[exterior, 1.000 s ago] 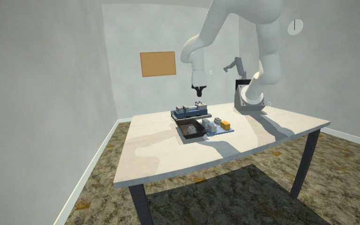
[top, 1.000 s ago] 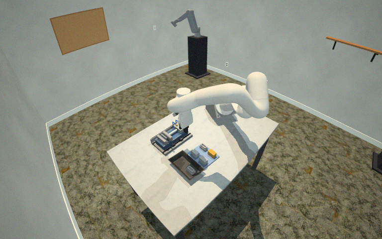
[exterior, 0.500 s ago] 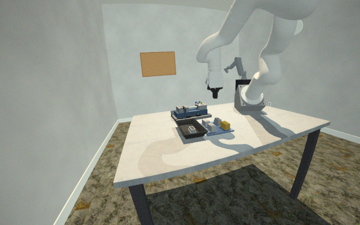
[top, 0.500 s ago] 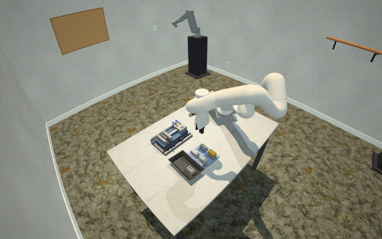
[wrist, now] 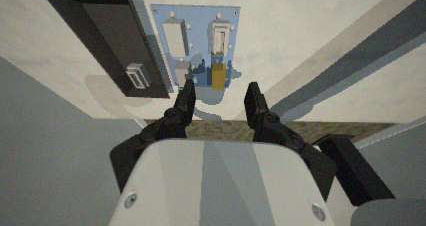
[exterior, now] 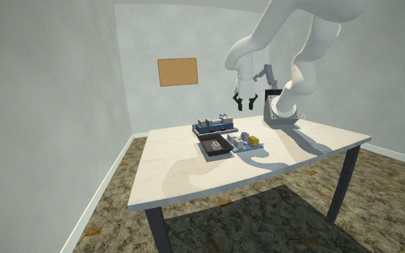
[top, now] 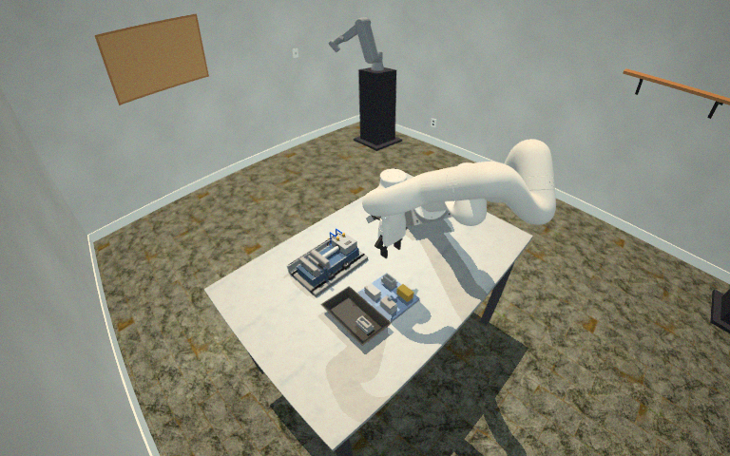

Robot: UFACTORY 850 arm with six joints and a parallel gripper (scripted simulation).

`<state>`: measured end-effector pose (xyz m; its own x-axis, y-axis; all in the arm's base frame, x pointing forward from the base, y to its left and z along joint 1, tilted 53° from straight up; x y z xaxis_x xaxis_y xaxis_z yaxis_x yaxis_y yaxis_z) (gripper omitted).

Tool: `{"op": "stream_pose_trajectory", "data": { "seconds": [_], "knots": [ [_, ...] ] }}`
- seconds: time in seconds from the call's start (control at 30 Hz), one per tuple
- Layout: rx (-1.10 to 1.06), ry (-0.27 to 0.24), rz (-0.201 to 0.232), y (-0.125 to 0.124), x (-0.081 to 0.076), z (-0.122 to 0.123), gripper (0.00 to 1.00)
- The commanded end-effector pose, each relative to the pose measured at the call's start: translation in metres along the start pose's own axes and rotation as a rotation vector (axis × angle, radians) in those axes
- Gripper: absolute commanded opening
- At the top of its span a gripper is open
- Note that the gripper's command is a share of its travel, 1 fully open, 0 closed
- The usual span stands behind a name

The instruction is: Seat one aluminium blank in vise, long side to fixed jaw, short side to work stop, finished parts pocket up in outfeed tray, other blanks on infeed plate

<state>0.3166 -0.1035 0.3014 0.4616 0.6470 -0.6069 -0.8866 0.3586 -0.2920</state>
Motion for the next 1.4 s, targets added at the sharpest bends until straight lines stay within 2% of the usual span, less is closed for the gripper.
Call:
{"op": "stream_pose_trajectory", "data": {
  "seconds": [0.0,0.97,1.17,1.37],
  "knots": [
    [-0.001,0.0,-0.001,0.0,0.0,0.0,0.69],
    [-0.001,0.001,-0.001,0.0,0.004,0.0,0.69],
    [-0.001,0.001,-0.001,0.0,0.015,0.0,0.69],
    [-0.001,0.001,-0.001,0.0,0.034,0.0,0.69]
  ]
}}
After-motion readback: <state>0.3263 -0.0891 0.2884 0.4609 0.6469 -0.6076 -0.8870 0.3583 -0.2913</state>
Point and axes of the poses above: the point where the finger pads meet when closed, its own x axis out along the fingers, its own y axis across the jaws, z = x × y, the point moved 6 cm from there along -x, back along the fingers, and after that the axes turned 2 degrees about x, right-handed, at the moved point
